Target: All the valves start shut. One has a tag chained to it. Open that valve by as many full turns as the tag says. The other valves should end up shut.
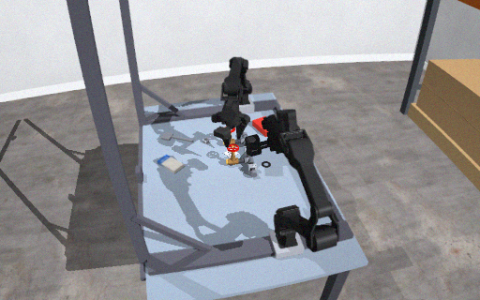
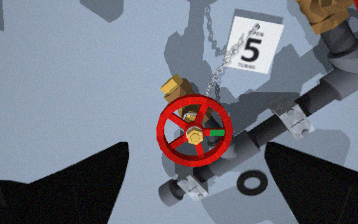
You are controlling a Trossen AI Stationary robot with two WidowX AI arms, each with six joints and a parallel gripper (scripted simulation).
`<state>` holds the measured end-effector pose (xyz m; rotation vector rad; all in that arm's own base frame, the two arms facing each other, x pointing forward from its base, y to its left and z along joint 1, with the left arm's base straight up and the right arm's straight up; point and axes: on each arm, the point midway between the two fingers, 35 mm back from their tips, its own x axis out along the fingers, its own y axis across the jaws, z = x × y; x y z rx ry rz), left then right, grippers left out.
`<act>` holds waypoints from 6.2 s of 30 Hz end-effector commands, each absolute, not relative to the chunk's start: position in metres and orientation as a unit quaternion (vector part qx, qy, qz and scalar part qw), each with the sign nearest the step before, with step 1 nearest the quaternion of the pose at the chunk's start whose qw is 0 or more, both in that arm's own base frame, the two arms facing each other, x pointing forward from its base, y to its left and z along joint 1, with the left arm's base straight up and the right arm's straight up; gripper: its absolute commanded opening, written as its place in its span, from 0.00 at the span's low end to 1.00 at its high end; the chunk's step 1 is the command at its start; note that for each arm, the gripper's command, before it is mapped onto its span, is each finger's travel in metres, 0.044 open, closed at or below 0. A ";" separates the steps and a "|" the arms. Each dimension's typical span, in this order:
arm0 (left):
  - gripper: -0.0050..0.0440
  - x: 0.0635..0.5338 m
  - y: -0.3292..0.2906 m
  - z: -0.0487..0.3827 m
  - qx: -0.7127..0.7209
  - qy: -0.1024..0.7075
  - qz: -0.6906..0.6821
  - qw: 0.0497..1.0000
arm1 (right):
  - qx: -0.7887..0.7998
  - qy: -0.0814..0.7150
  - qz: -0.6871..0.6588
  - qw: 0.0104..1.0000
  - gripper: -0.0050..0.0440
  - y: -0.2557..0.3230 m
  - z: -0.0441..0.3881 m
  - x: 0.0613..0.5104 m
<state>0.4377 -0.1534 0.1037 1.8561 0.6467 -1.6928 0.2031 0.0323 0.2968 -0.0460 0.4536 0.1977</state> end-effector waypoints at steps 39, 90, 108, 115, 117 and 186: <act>0.53 0.443 -0.155 0.084 0.714 0.182 -0.638 0.221 | -0.023 0.218 0.100 0.971 0.92 0.033 0.303 0.203; 0.54 0.443 -0.153 0.089 0.406 0.545 -0.374 0.632 | -0.023 0.218 0.100 0.971 0.92 0.033 0.303 0.203; 0.54 0.442 -0.153 0.089 0.251 0.615 -0.238 0.708 | -0.023 0.218 0.100 0.971 0.92 0.033 0.303 0.203; 0.54 0.442 -0.153 0.088 0.167 0.639 -0.165 0.733 | -0.023 0.218 0.100 0.971 0.92 0.033 0.303 0.203; 0.54 0.442 -0.153 0.088 0.154 0.642 -0.154 0.735 | -0.023 0.218 0.100 0.971 0.92 0.033 0.303 0.203; 0.54 0.440 -0.154 0.086 -0.365 0.583 0.310 0.657 | -0.023 0.218 0.100 0.971 0.92 0.033 0.303 0.203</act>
